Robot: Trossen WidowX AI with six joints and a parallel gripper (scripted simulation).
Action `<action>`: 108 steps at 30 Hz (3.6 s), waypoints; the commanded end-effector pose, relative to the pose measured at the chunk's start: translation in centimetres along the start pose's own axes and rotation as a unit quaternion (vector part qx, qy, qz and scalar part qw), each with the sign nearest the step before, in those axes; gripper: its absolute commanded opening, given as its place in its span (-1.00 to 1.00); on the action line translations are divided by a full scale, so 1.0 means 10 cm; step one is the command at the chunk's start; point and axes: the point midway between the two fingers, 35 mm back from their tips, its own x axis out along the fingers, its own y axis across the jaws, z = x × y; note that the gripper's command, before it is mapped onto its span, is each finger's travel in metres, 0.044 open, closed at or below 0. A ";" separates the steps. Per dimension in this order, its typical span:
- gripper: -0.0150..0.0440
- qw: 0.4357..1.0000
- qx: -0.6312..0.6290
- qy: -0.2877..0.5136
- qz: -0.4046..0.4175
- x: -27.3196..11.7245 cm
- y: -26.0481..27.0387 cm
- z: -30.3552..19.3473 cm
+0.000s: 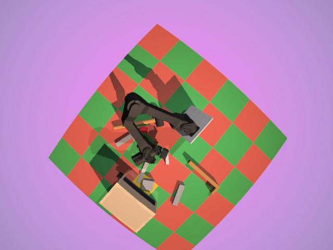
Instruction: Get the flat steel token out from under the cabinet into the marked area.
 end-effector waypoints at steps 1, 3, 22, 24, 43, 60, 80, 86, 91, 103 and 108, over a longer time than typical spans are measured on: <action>-0.49 1.000 -0.023 -0.002 -0.001 -0.01 0.00 0.02; -0.49 1.000 -0.031 -0.002 0.000 -0.02 0.00 0.02; -0.49 0.994 -0.111 -0.001 0.001 -0.03 0.00 0.02; -0.49 0.993 -0.120 -0.001 0.001 -0.04 0.00 0.02; -0.49 0.991 -0.134 -0.001 0.001 -0.04 0.07 0.06; -0.49 0.991 -0.134 -0.001 0.001 -0.04 0.15 0.10; -0.49 0.991 -0.134 -0.001 0.001 -0.04 0.24 0.15; -0.49 0.991 -0.134 -0.001 0.002 -0.04 0.28 0.18; -0.49 0.991 -0.134 -0.001 0.002 -0.04 0.32 0.20; -0.49 0.991 -0.134 -0.002 0.002 -0.04 0.39 0.24; -0.49 0.991 -0.134 -0.002 0.002 -0.04 0.41 0.24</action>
